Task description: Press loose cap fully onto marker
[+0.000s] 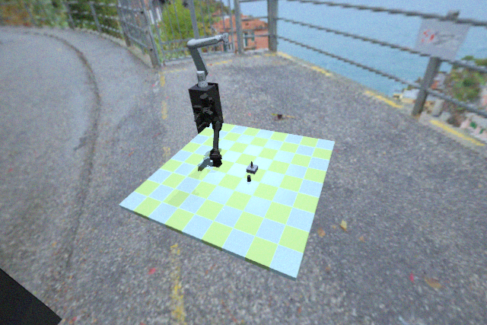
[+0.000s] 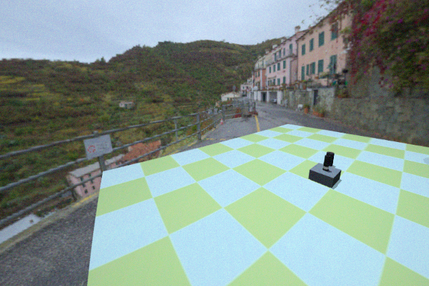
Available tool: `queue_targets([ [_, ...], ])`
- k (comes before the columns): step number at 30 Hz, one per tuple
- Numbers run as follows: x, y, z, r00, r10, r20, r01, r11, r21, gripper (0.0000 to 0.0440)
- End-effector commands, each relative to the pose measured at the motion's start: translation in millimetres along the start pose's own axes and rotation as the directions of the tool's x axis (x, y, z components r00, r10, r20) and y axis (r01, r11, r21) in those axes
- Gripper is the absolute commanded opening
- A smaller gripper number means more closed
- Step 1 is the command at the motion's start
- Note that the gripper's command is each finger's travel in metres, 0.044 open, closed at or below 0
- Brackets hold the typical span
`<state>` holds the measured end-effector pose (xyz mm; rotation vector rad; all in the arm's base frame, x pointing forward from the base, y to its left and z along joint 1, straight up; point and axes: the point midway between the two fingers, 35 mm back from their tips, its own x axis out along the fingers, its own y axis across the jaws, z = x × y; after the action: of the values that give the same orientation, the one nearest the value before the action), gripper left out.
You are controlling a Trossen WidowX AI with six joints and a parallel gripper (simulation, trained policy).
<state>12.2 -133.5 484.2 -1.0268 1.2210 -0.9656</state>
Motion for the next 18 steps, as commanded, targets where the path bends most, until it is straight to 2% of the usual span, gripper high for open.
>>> queue_targets([
  [1,12.9,5.0,5.9,0.999,0.046,0.023,-0.046,0.999,0.007,0.031],
  [18,53.3,22.5,32.2,0.976,0.194,0.096,-0.197,0.98,0.018,0.0311],
])
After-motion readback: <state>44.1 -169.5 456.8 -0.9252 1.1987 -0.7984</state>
